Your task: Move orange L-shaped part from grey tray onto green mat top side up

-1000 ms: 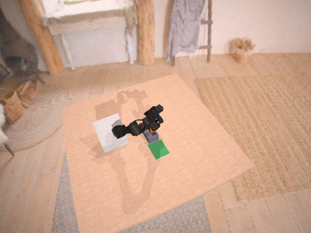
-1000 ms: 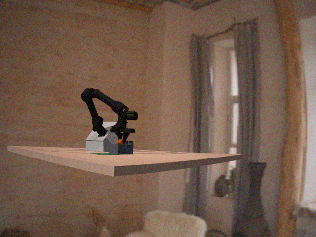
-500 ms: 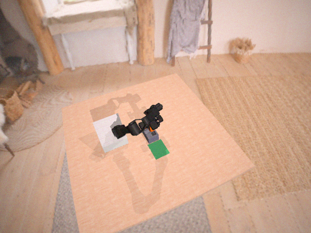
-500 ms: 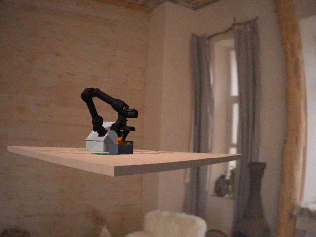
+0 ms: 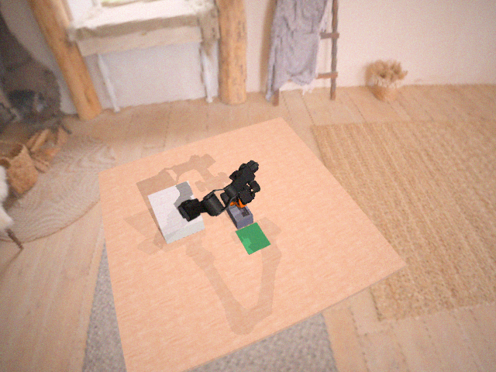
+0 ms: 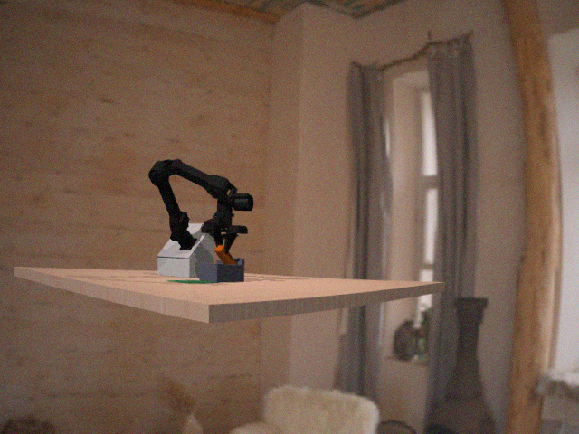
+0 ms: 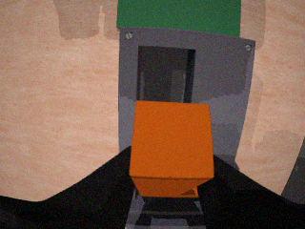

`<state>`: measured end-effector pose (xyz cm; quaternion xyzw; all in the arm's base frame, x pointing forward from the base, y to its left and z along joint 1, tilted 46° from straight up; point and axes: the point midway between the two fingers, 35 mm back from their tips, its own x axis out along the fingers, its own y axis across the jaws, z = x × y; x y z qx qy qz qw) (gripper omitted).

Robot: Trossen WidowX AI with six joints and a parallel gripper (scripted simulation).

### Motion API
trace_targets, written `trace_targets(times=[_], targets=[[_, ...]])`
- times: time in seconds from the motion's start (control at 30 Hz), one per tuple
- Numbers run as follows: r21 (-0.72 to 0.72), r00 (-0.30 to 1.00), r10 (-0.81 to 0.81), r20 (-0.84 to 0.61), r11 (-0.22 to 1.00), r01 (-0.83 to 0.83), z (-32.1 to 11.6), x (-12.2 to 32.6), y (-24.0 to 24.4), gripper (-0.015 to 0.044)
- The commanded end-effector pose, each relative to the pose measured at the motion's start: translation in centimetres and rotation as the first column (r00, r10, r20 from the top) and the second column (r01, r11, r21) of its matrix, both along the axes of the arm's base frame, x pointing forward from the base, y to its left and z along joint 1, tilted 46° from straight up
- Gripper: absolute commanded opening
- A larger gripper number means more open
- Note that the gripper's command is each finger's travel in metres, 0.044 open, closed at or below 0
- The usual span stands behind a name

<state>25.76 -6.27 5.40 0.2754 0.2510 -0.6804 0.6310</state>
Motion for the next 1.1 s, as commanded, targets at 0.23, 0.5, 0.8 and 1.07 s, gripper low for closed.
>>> trace_targets(times=[0.23, 0.5, 0.8, 1.07], targets=[[0.01, 1.0, 0.0, 0.007, 1.0, 0.0, 1.3, 0.2, 1.6, 0.0], [0.01, 1.0, 0.0, 0.007, 1.0, 0.0, 2.2, 0.3, 2.5, 0.0], [0.011, 1.0, 0.0, 0.007, 1.0, 0.0, 3.2, 0.4, 3.6, 0.0], [0.011, 1.0, 0.0, 0.006, 1.0, 0.0, 3.4, 0.4, 3.8, 0.0]])
